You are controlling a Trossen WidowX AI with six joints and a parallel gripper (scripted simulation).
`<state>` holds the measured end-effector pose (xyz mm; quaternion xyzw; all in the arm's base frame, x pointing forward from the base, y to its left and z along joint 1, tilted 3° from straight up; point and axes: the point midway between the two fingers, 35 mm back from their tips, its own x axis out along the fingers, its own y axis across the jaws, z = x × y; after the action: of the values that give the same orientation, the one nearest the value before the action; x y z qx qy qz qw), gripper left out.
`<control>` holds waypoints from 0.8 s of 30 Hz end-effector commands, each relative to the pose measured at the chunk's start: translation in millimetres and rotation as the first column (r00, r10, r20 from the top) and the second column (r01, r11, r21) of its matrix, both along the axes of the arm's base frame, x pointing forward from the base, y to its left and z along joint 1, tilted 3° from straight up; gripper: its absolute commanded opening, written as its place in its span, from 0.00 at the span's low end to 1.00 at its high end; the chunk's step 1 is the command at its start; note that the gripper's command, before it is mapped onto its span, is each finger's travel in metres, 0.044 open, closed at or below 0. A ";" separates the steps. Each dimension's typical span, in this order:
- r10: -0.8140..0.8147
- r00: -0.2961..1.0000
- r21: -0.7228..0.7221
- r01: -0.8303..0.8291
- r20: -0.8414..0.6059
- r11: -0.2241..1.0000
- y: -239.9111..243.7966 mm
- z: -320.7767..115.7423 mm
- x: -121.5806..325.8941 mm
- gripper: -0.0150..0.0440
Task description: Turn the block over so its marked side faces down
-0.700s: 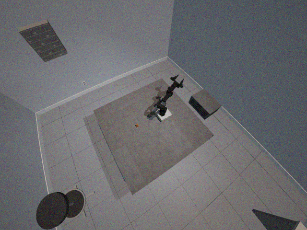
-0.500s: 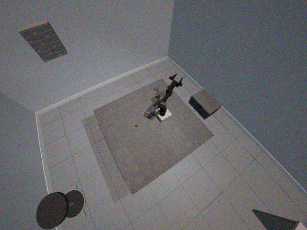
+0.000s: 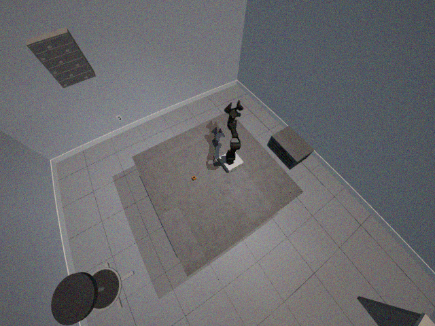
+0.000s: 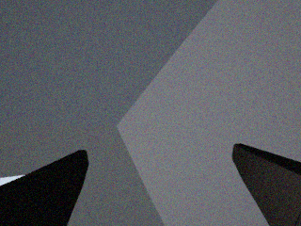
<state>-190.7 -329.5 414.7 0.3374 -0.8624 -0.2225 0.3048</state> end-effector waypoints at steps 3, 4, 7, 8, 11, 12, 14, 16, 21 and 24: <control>0.135 0.990 0.198 -0.127 -0.026 0.972 -45.5 -25.3 56.0 1.00; 0.153 0.987 0.235 -0.140 -0.041 0.962 -52.2 -29.3 63.6 1.00; 0.215 0.973 0.341 -0.174 -0.086 0.924 -70.8 -41.5 87.8 1.00; 0.237 0.966 0.375 -0.184 -0.101 0.909 -76.4 -45.7 96.4 1.00; 0.322 0.935 0.482 -0.216 -0.149 0.849 -93.2 -59.6 129.3 1.00; 0.359 0.918 0.523 -0.226 -0.167 0.822 -98.8 -65.2 143.5 1.00; 0.435 0.877 0.600 -0.240 -0.203 0.764 -108.0 -76.6 173.0 1.00; 0.512 0.826 0.670 -0.244 -0.236 0.701 -114.4 -88.1 203.3 1.00; 0.707 0.638 0.820 -0.202 -0.305 0.536 -120.3 -120.4 279.0 1.00; 0.819 0.471 0.889 -0.140 -0.328 0.437 -114.7 -142.2 328.7 1.00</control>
<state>87.8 -449.0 291.5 0.5631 -0.4205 -0.5480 0.4537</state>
